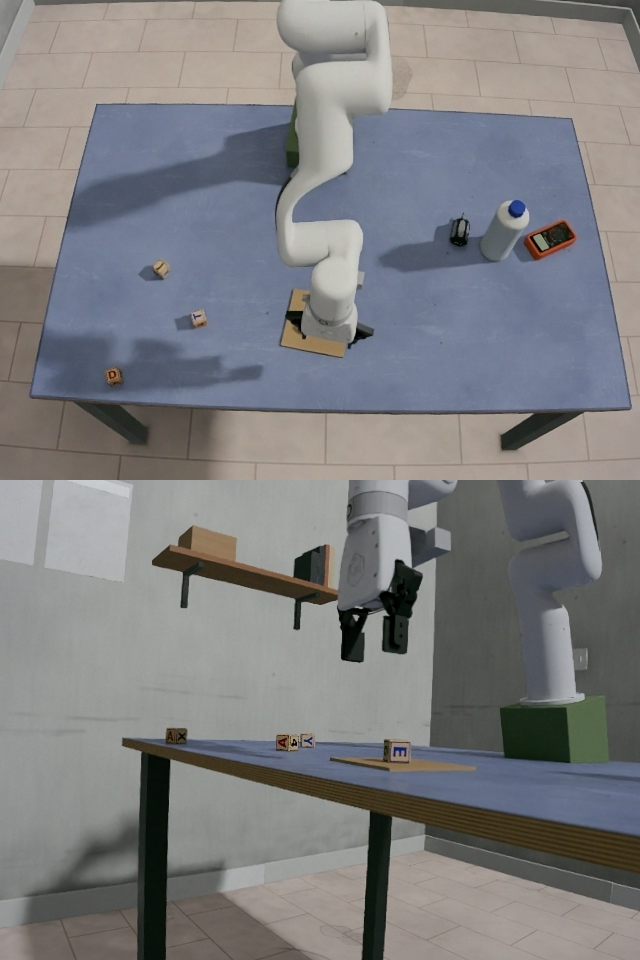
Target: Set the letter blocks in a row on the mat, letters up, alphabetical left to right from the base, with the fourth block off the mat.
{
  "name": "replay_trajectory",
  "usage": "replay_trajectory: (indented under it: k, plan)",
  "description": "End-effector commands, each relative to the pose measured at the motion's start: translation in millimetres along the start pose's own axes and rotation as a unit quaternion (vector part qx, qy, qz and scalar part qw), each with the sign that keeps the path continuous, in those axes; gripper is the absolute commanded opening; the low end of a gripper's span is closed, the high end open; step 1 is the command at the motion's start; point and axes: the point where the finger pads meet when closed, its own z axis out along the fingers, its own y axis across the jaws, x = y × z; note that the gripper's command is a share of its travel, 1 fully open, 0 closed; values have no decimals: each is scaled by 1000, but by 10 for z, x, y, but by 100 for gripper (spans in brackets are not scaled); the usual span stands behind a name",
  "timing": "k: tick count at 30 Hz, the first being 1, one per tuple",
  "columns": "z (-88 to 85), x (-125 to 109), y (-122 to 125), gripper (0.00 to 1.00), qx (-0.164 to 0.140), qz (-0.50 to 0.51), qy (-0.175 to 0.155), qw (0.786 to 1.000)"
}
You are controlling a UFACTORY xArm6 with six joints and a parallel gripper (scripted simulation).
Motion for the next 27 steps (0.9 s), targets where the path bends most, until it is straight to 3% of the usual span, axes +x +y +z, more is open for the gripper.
replay_trajectory:
  k: [1,12,15,17,18,27]
  plan:
    - [-18,-16,4,100,-1,0,-2,1000]
    - [-14,-37,-42,100,0,0,-2,1000]
    - [12,-216,-509,100,1,1,0,1000]
    - [12,-216,-509,100,1,1,0,1000]
    - [23,-299,-783,100,1,1,1,1000]
    - [38,-476,-1808,100,1,1,1,1000]
